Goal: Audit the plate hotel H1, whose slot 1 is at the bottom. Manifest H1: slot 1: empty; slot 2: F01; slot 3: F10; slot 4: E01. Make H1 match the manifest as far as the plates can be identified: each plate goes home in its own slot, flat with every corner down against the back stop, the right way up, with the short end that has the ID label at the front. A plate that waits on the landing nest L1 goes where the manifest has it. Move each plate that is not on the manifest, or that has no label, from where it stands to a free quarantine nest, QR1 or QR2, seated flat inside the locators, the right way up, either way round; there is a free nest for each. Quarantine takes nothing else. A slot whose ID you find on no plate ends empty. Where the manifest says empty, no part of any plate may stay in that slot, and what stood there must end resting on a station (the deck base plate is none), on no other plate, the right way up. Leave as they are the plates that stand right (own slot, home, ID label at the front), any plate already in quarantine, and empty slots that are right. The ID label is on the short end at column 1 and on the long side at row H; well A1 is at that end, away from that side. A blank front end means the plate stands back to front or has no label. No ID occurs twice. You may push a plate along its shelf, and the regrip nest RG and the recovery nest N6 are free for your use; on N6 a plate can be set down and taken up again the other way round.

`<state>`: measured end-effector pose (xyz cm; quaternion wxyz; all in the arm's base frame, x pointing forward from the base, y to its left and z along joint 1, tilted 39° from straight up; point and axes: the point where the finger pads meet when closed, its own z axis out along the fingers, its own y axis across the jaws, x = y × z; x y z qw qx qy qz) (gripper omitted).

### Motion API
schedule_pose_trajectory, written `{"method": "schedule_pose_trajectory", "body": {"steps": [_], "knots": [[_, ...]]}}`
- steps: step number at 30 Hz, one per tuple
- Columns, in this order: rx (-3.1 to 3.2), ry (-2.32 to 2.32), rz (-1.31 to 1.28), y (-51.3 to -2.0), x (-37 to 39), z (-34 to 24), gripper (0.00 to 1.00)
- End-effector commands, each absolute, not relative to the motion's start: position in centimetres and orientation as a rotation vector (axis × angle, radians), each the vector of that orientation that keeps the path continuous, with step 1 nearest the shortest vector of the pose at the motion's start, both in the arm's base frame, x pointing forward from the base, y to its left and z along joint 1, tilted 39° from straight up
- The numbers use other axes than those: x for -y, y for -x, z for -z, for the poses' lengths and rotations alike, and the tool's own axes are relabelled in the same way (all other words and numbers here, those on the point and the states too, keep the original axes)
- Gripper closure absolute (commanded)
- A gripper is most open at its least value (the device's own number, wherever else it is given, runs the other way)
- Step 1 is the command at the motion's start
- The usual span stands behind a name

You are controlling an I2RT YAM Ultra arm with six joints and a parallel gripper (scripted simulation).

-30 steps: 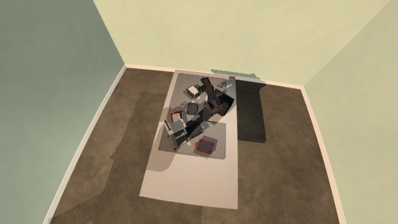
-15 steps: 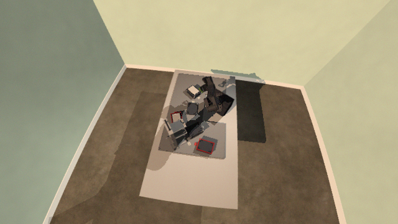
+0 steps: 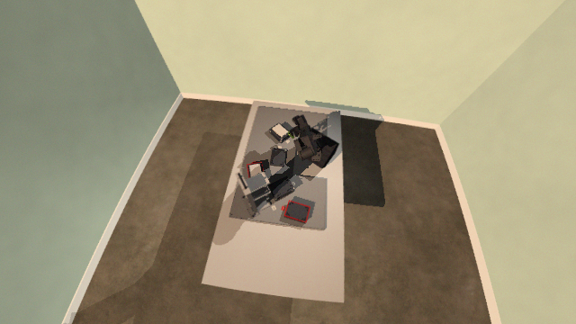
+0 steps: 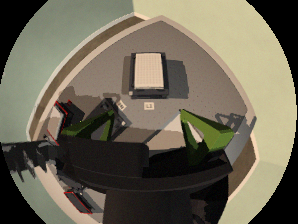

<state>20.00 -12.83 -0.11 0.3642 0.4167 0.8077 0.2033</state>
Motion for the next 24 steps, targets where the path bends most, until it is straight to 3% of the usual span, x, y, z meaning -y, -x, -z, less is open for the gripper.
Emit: {"method": "schedule_pose_trajectory", "body": {"steps": [1,19,24], "knots": [[-2.05,-1.074,-0.474,-20.5,13.3,0.7,0.0],[-2.052,-1.076,-0.47,-21.8,10.3,4.6,0.0],[-1.999,-1.04,-0.418,-23.0,12.5,3.3,0.0]]}}
